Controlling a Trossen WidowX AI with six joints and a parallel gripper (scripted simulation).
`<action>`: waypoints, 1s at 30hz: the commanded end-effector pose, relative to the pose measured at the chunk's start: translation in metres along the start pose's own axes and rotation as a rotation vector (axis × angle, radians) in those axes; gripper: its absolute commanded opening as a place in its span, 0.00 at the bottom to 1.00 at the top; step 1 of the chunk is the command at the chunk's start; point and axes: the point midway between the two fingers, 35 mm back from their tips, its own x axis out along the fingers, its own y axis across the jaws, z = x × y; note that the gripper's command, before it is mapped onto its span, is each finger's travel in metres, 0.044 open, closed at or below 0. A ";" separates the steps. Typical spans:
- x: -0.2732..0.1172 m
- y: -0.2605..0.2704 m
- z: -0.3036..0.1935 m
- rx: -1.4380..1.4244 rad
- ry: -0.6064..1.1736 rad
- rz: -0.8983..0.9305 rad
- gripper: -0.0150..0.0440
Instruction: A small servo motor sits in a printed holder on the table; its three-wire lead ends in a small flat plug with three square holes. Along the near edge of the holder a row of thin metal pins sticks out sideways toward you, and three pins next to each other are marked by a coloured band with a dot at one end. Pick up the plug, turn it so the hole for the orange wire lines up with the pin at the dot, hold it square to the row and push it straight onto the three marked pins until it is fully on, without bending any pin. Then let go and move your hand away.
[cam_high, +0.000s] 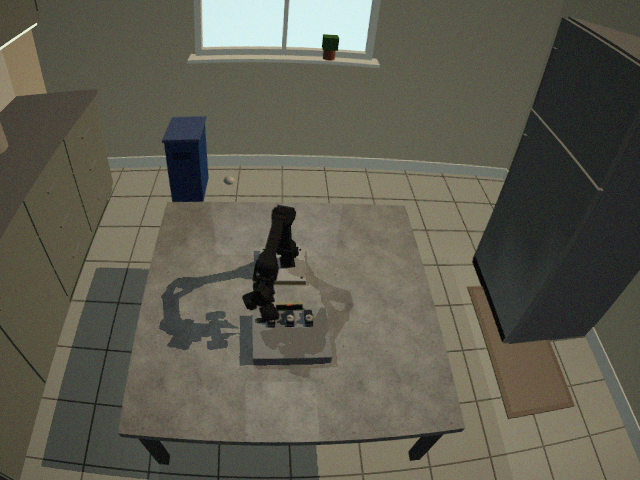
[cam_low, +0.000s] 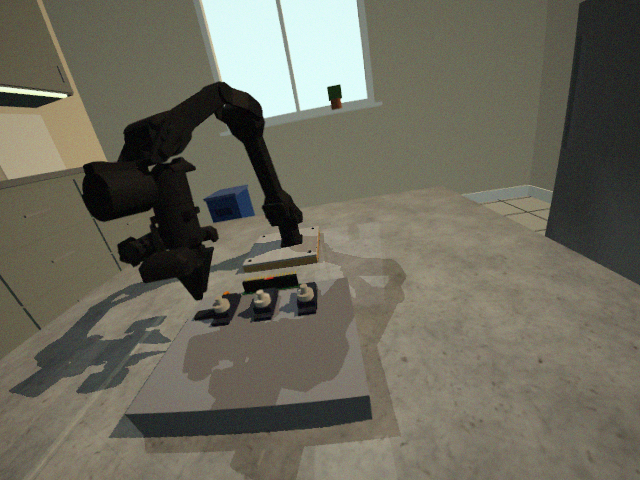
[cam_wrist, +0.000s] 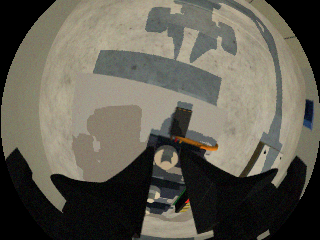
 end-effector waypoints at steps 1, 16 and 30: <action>0.005 -0.008 0.007 0.101 0.033 -0.076 0.45; 0.033 -0.014 0.007 0.137 0.047 -0.111 0.45; 0.047 -0.016 0.006 0.137 0.047 -0.111 0.45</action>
